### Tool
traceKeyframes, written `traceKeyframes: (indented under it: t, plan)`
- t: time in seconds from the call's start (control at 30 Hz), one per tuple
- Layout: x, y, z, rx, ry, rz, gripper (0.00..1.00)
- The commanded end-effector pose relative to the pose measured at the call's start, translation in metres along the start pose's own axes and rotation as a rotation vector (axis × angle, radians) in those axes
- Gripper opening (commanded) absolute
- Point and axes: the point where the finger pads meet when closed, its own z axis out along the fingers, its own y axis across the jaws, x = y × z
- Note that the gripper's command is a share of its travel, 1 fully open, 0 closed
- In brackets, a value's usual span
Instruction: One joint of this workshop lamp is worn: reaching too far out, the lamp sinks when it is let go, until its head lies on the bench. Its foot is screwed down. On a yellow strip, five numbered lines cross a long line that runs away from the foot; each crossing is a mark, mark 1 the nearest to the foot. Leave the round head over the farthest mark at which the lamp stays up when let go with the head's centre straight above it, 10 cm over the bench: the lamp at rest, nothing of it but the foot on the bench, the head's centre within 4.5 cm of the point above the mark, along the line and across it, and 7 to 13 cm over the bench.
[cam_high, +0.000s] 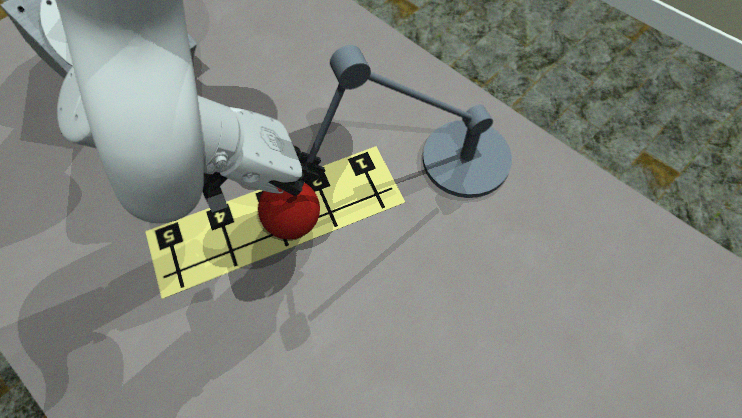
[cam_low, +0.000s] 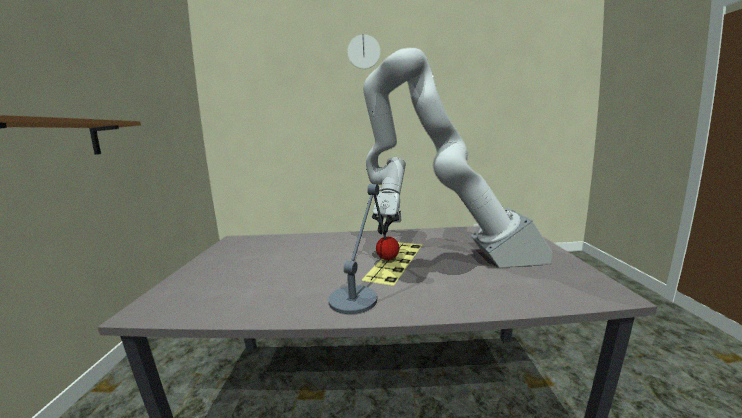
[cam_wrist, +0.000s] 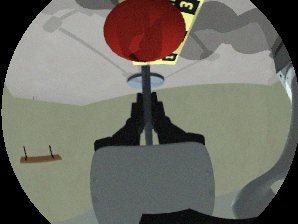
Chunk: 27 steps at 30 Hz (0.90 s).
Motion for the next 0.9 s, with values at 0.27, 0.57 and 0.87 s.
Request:
traceKeyframes:
  t: [0.27,0.57,0.87]
  plan:
    - [-0.029,-0.001,0.0,-0.001,-0.001,-0.002,0.0]
    - [-0.057,-0.002,0.004,-0.002,-0.001,-0.004,0.0]
    - [-0.072,-0.002,0.005,-0.003,-0.001,-0.005,1.0]
